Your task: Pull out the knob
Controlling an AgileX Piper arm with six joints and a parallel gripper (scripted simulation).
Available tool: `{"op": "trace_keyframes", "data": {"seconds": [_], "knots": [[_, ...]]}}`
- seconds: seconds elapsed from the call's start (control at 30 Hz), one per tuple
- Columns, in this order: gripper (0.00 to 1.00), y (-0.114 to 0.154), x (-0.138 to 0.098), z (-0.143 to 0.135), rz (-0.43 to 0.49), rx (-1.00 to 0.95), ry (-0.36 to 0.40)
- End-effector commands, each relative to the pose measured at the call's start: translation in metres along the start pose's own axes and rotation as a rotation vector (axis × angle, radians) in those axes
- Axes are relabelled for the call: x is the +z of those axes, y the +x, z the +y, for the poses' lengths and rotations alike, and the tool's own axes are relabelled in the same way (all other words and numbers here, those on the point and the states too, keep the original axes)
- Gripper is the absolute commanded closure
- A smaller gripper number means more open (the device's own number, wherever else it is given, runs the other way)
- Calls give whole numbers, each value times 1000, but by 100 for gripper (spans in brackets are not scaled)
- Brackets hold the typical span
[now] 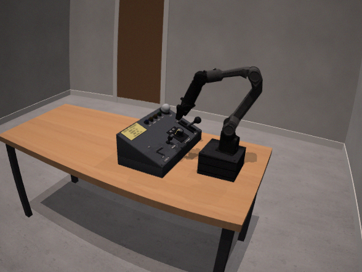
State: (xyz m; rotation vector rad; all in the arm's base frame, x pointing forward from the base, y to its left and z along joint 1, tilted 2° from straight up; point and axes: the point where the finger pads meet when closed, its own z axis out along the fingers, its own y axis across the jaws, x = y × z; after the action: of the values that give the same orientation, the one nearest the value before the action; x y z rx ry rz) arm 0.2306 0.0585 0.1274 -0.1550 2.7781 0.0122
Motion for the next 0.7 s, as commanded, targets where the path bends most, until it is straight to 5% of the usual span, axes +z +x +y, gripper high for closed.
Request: {"op": "trace_keyframes", "data": {"seconds": [0.0, 0.67], "knots": [[6, 0, 0, 0, -2, 0, -1], [6, 0, 5, 0, -2, 0, -1]]}}
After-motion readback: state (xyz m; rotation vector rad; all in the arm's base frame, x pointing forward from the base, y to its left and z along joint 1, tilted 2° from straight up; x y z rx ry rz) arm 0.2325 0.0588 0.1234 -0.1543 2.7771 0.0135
